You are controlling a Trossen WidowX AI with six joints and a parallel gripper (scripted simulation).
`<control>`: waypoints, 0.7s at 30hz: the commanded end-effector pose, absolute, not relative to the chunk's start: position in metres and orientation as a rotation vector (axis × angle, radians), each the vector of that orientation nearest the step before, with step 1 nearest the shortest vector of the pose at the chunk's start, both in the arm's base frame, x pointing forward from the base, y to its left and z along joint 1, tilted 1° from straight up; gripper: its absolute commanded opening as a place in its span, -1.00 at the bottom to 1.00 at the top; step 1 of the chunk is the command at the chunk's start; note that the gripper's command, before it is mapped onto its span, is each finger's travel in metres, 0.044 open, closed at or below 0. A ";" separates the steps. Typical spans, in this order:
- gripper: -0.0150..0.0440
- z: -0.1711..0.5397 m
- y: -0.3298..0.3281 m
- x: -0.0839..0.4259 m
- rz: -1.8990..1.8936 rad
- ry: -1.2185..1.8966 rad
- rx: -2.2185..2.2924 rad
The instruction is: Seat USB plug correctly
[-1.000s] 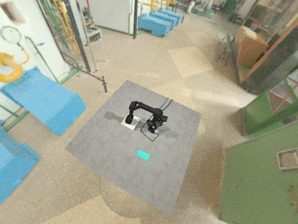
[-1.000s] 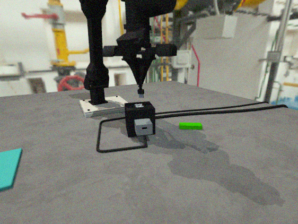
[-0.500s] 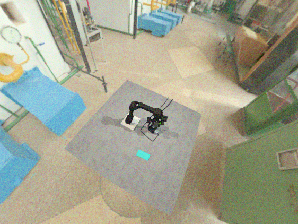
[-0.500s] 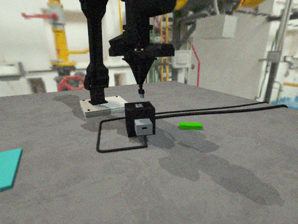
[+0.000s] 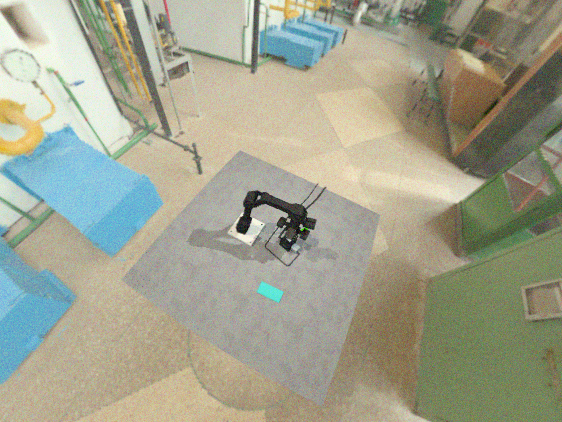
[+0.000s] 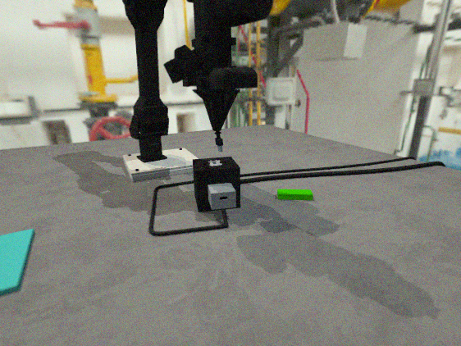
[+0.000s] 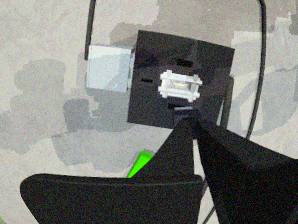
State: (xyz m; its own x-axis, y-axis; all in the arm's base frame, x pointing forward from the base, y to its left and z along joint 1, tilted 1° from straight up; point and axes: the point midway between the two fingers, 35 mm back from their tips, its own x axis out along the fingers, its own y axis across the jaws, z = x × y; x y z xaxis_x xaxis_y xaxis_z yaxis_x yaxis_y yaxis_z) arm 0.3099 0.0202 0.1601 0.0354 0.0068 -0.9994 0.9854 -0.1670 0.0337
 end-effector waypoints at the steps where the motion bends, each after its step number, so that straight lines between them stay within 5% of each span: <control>1: -0.49 0.160 0.020 0.310 -1.379 1.048 1.435; 21: -0.49 0.160 0.020 0.310 -1.421 1.013 1.478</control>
State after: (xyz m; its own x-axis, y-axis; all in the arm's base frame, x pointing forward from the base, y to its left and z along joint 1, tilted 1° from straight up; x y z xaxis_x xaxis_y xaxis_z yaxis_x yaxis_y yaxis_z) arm 0.3100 0.0202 0.1601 0.0358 0.0065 -0.9993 0.9432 -0.3306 0.0316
